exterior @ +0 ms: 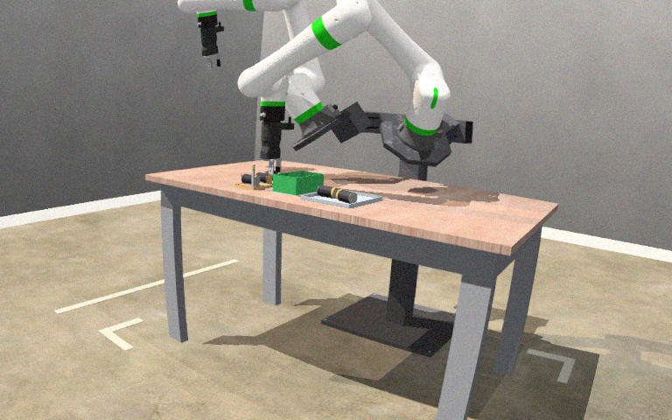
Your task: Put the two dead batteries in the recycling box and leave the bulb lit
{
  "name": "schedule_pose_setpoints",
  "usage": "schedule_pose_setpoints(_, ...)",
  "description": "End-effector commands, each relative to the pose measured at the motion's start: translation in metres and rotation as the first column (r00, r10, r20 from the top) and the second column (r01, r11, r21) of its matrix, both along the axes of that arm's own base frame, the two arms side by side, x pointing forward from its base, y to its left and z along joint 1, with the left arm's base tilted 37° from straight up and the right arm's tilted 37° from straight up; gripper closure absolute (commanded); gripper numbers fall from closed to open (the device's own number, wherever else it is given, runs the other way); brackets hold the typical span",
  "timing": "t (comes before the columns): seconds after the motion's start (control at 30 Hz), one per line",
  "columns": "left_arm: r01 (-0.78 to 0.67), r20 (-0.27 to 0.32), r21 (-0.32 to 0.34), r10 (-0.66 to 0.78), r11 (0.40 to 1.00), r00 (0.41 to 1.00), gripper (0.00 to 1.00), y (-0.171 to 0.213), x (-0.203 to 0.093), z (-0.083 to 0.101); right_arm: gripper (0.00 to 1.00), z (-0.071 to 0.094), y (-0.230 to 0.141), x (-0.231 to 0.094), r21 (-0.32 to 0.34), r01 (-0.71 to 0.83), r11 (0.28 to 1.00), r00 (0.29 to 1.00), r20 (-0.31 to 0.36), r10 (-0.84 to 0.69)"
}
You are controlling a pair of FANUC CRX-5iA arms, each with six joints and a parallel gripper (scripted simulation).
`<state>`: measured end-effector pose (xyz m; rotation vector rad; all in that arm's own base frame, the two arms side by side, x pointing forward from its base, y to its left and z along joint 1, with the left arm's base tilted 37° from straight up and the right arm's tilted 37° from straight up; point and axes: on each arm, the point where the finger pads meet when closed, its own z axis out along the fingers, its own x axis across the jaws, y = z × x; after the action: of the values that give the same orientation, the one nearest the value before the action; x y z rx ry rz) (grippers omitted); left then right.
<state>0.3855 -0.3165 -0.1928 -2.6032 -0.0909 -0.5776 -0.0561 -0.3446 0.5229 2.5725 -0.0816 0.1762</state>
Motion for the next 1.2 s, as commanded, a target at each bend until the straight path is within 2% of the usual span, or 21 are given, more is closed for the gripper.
schedule_pose_setpoints(0.0, 0.001, 0.001, -0.002, -0.001, 1.000, 1.000, 0.43, -0.001, 0.000, 0.001, 0.00, 0.001, 0.000, -0.001, -0.002, 0.001, 1.000, 1.000, 0.000, -0.001)
schedule_pose_setpoints(0.77, 0.001, 0.001, -0.002, -0.001, 1.000, 1.000, 0.43, -0.002, 0.000, 0.001, 0.00, 0.001, 0.000, -0.001, -0.002, 0.001, 1.000, 1.000, 0.000, -0.001)
schedule_pose_setpoints(1.17, 0.001, 0.001, -0.002, -0.001, 1.000, 1.000, 0.43, -0.019, -0.015, 0.031, 0.00, 0.001, 0.000, -0.001, -0.002, 0.001, 1.000, 1.000, 0.000, -0.001)
